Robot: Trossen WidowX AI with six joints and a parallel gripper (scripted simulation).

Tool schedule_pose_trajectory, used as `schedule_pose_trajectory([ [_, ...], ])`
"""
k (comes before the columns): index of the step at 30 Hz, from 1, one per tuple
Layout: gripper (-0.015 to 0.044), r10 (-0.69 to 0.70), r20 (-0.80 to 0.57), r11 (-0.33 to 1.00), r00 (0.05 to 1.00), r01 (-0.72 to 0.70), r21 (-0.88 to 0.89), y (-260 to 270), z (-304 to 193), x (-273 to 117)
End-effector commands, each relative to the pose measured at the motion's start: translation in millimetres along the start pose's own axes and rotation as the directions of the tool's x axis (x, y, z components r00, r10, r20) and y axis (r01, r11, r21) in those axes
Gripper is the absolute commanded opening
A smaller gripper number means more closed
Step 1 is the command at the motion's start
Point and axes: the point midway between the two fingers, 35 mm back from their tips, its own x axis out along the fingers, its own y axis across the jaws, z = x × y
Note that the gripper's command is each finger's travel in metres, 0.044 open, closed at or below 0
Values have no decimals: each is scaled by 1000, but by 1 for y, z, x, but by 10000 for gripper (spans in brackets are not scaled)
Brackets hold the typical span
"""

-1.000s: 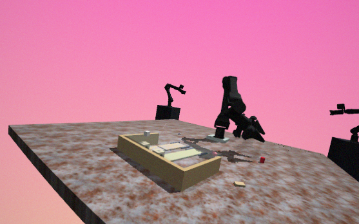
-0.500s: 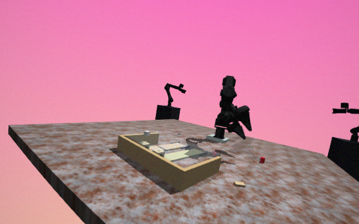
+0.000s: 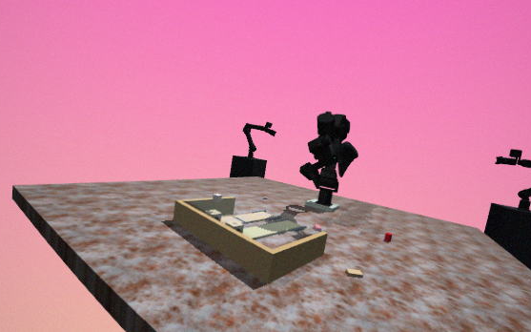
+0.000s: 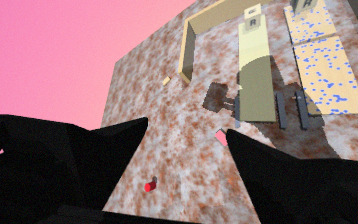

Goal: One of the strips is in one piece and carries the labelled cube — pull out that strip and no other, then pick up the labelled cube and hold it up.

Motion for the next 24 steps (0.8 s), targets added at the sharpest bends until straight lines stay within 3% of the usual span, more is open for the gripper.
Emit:
schedule_pose_trajectory([
  [1, 400, -165, 312, 862, 936, 290, -416, -26, 61, -47],
  [4, 400, -208, 370, 794, 906, 377, -478, -34, 71, -59],
  [24, 400, -208, 371, 792, 905, 378, -478, -34, 71, -59],
])
